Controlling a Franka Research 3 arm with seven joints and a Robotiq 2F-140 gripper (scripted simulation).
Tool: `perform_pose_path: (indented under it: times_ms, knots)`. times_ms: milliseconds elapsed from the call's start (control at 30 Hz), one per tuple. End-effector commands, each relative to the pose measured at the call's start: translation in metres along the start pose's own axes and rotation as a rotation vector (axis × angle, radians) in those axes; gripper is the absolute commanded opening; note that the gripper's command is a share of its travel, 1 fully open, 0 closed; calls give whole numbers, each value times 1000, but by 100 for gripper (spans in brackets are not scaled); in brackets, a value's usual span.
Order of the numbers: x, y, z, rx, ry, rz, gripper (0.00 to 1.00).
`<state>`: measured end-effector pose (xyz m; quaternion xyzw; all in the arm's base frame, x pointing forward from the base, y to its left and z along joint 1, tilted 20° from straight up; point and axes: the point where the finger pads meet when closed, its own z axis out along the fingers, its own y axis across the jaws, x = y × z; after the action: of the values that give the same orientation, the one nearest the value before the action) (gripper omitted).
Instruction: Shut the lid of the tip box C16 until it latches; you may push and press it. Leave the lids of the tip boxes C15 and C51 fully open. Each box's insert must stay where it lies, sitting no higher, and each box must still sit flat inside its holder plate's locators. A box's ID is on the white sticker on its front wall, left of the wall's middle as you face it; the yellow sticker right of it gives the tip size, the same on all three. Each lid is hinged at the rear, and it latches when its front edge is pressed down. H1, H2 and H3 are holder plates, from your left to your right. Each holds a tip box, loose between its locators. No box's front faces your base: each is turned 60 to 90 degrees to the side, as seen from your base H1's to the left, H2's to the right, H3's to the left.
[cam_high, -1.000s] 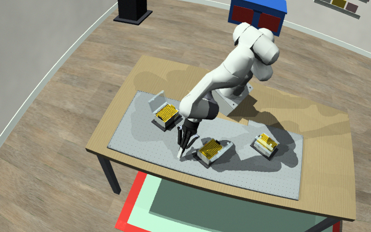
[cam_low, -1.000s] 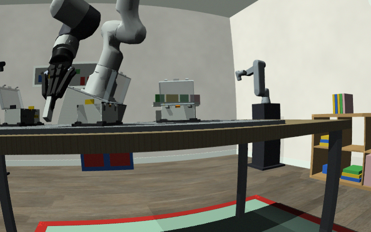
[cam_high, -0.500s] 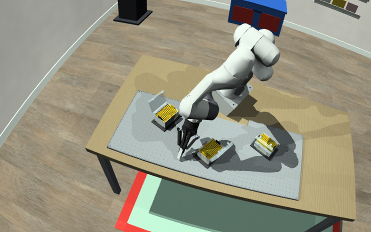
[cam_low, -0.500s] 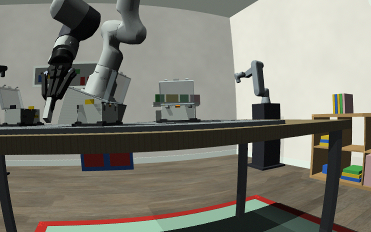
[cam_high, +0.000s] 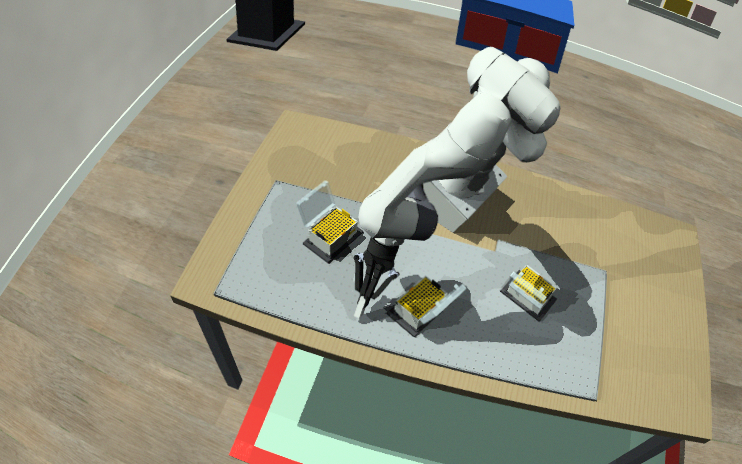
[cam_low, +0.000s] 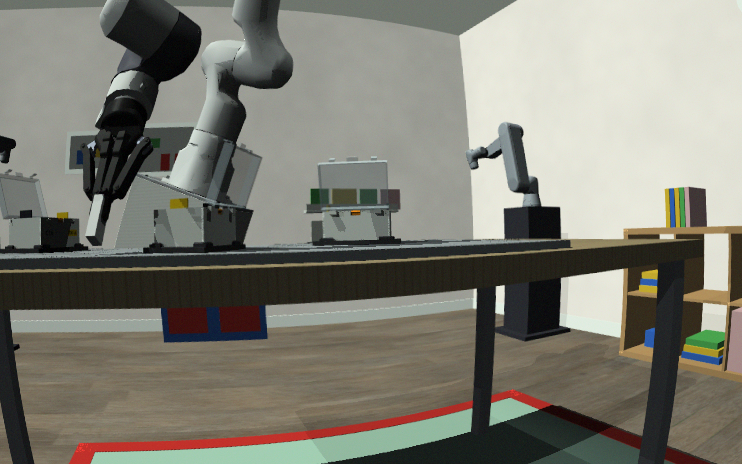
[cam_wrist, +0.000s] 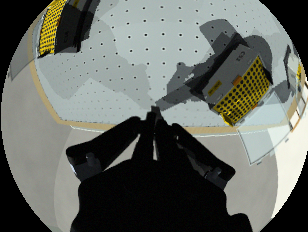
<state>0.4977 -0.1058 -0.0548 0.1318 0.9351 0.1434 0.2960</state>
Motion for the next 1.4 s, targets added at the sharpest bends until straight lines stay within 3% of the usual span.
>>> perform_pose_path:
  times_ms: [0,1100,1367]
  knots:
    - [-2,0,0,0,-4,-8,0]
    - [-2,0,0,0,-4,-8,0]
    - [-21,0,-35,0,-4,-8,0]
